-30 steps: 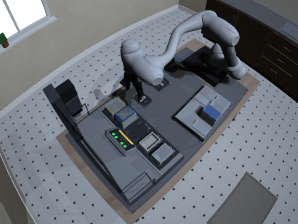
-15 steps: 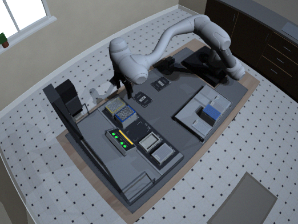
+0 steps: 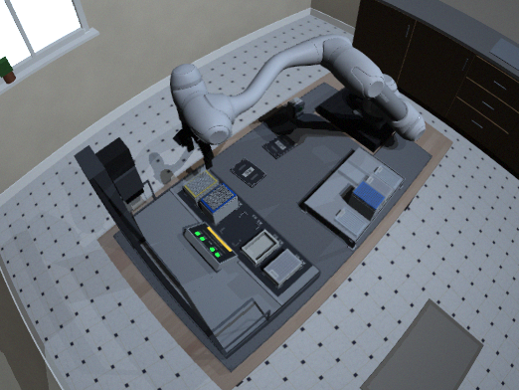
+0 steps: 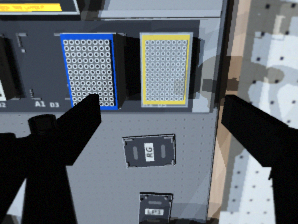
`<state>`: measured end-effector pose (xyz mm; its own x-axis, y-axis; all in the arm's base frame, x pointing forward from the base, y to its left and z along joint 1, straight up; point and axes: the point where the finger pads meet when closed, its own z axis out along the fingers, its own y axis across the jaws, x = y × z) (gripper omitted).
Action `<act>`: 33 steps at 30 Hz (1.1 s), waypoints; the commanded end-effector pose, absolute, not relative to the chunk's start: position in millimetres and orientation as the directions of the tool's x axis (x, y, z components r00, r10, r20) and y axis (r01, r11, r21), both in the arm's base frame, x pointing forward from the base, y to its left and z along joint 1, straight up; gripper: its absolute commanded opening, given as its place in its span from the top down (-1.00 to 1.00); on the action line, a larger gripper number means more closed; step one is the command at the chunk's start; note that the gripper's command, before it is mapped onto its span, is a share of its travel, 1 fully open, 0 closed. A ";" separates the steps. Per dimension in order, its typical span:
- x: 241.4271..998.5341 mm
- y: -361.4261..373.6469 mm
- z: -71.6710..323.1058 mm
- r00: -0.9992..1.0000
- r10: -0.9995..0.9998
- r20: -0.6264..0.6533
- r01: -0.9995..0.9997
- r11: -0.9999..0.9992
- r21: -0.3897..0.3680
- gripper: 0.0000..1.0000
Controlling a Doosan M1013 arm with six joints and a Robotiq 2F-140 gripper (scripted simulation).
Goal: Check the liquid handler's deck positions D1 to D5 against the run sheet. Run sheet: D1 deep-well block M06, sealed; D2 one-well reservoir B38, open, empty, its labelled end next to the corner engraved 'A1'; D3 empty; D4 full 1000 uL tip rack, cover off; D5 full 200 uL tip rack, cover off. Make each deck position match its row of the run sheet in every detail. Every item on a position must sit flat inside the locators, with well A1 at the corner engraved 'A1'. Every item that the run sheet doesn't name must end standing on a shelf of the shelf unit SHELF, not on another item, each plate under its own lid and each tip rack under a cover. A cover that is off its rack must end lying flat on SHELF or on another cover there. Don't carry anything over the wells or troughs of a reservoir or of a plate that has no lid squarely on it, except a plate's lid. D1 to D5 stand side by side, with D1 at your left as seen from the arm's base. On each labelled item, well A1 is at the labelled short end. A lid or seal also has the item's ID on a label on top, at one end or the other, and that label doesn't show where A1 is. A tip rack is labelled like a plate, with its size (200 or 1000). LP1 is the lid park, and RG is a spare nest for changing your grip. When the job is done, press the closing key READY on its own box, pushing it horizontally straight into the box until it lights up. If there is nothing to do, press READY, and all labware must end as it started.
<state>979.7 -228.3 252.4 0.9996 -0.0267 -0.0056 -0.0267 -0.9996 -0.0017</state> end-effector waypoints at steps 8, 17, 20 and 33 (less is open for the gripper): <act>990.5 -245.6 255.1 1.000 -0.017 -0.008 -0.017 -1.000 0.000 -0.59; 990.6 -245.6 237.0 1.000 -0.017 -0.005 -0.017 -1.000 0.001 -0.59; 990.5 -245.6 227.2 1.000 -0.017 -0.005 -0.017 -1.000 0.001 -0.59; 990.3 -245.6 188.3 1.000 -0.017 -0.007 -0.017 -1.000 0.001 -0.59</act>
